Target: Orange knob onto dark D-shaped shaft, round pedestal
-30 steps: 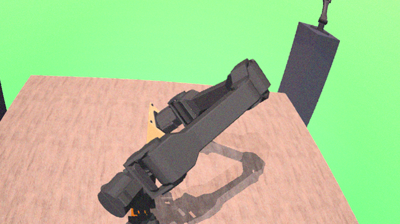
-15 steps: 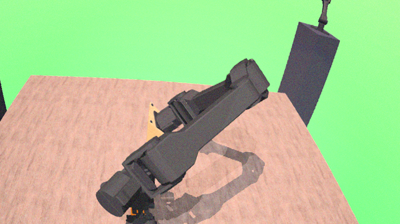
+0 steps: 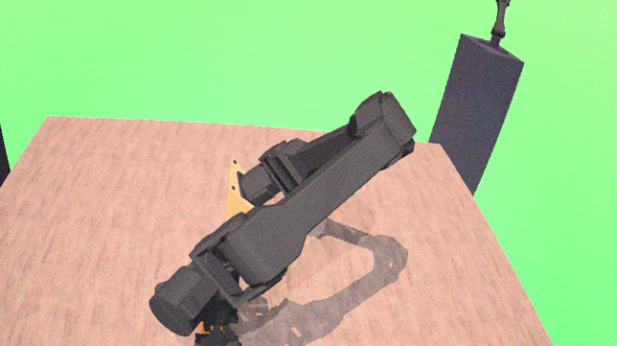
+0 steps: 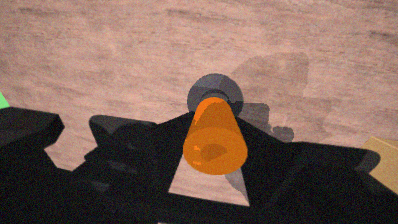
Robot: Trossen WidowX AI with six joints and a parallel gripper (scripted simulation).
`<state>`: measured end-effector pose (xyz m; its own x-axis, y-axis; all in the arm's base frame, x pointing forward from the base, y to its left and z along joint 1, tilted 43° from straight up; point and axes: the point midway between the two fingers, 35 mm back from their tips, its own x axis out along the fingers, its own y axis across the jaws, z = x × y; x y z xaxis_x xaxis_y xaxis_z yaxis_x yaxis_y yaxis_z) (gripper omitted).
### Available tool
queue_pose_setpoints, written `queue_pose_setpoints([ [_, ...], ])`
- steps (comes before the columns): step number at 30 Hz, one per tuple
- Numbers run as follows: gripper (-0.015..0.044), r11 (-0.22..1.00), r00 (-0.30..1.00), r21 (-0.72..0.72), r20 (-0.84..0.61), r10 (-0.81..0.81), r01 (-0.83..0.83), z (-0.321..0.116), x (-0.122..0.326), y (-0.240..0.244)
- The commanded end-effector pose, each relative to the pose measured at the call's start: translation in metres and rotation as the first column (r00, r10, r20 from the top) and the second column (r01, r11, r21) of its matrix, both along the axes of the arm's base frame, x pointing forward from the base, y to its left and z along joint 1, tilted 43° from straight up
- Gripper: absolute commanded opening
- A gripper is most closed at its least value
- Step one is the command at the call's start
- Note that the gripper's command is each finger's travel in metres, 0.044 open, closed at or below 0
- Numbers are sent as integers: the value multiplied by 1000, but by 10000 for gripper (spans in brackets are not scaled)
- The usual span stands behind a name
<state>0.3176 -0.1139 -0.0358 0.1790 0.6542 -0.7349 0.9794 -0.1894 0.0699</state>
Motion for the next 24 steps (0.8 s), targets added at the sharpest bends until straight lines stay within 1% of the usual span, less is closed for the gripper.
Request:
queue_pose_setpoints([
  [1,0,1000,1000,2,-4,-2,2,0,-1,2],
  [18,0,1000,1000,-3,16,20,-20,0,-2,3],
  [24,0,1000,1000,4,-12,-11,11,0,-2,3],
])
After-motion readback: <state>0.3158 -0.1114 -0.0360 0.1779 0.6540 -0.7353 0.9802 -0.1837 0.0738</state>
